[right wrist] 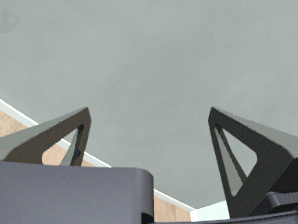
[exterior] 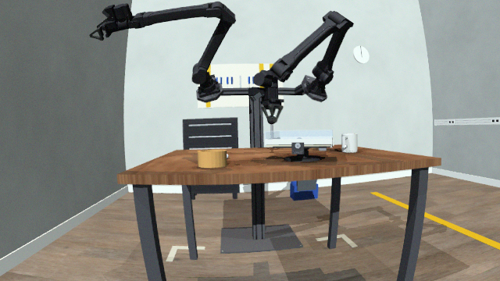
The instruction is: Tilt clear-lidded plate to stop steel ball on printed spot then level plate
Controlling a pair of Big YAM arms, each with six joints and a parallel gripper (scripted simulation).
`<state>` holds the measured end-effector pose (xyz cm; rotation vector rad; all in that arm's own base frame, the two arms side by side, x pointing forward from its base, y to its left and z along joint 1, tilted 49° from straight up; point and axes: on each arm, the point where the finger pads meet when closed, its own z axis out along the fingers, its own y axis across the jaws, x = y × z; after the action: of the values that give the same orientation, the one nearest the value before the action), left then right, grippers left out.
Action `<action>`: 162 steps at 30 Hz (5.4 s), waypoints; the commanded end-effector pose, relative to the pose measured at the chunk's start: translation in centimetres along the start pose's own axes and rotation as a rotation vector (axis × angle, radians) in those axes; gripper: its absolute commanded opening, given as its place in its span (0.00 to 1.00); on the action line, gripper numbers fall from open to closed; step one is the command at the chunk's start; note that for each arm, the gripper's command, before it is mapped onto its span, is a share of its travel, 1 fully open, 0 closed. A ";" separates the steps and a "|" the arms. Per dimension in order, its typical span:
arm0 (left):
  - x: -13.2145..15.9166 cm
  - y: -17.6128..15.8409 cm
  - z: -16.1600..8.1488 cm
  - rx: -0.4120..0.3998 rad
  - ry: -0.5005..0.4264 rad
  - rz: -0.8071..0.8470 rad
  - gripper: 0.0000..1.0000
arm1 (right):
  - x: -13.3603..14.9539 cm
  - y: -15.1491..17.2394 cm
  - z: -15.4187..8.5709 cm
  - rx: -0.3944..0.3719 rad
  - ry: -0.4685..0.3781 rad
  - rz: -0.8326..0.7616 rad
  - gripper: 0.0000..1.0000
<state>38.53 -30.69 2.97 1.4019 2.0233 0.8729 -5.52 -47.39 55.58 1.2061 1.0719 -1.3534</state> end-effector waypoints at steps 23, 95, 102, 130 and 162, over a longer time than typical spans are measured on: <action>1.6 -0.1 1.2 0.011 0.041 0.014 0.00 | -3.8 -0.9 -0.7 0.016 -0.076 -0.001 1.00; 0.2 -0.6 -2.2 0.004 0.007 0.013 0.57 | -3.8 -0.9 -0.7 0.016 -0.076 -0.001 1.00; -0.5 0.5 -4.2 -0.005 -0.015 -0.011 0.57 | -3.8 -0.9 -0.7 0.016 -0.076 -0.001 1.00; -0.9 0.5 -6.8 -0.004 -0.016 -0.012 0.57 | -3.8 -0.9 -0.7 0.016 -0.076 -0.001 1.00; -1.0 0.6 -6.9 -0.005 -0.019 -0.013 1.00 | -3.8 -0.9 -0.7 0.016 -0.076 -0.001 1.00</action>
<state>34.44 -31.11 6.42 1.4048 2.0399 0.8852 -5.52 -47.39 55.58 1.2061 1.0719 -1.3534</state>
